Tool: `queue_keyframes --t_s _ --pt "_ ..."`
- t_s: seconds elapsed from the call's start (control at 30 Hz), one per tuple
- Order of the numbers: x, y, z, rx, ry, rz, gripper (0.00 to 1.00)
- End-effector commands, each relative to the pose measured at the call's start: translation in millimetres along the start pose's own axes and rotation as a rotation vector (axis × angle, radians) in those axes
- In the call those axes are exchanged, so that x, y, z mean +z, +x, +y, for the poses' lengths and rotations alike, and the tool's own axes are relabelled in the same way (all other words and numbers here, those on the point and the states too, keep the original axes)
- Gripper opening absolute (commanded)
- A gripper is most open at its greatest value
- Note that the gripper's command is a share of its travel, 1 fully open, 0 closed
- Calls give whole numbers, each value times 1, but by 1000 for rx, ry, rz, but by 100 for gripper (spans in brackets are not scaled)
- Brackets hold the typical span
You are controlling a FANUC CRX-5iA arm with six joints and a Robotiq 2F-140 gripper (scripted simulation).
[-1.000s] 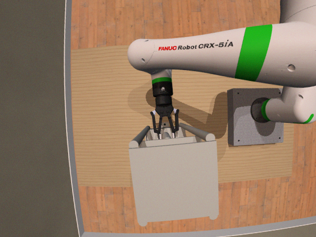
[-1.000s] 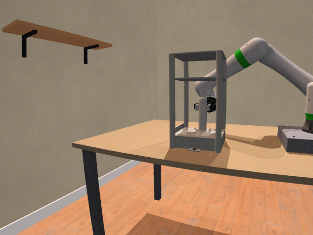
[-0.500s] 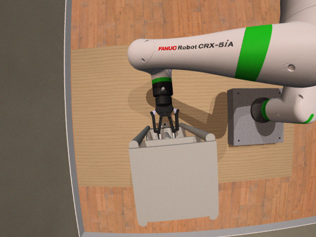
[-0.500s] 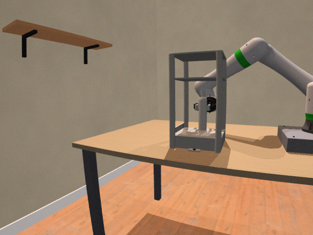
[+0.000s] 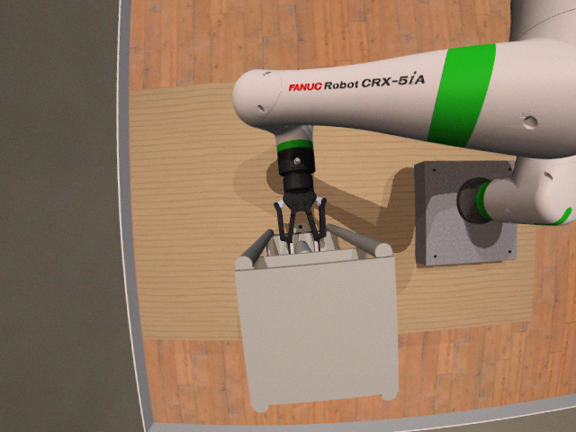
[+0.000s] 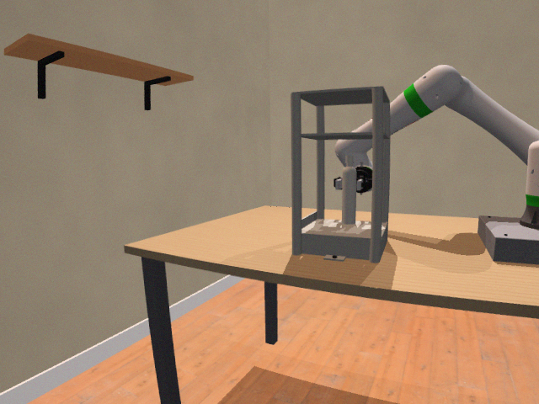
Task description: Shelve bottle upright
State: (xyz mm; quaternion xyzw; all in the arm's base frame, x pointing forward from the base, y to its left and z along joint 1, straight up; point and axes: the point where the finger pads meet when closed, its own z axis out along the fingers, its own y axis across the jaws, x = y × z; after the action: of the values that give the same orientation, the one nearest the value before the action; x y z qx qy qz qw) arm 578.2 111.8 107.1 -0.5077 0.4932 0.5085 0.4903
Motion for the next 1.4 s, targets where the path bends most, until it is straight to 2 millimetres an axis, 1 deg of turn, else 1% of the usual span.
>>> queue_keyframes --t_s 0.0,0.57,1.37 --pt "0 0 0 0 0 0 36" --pt "-9 0 0 0 0 0 36" --pt "-31 0 0 0 0 0 36"
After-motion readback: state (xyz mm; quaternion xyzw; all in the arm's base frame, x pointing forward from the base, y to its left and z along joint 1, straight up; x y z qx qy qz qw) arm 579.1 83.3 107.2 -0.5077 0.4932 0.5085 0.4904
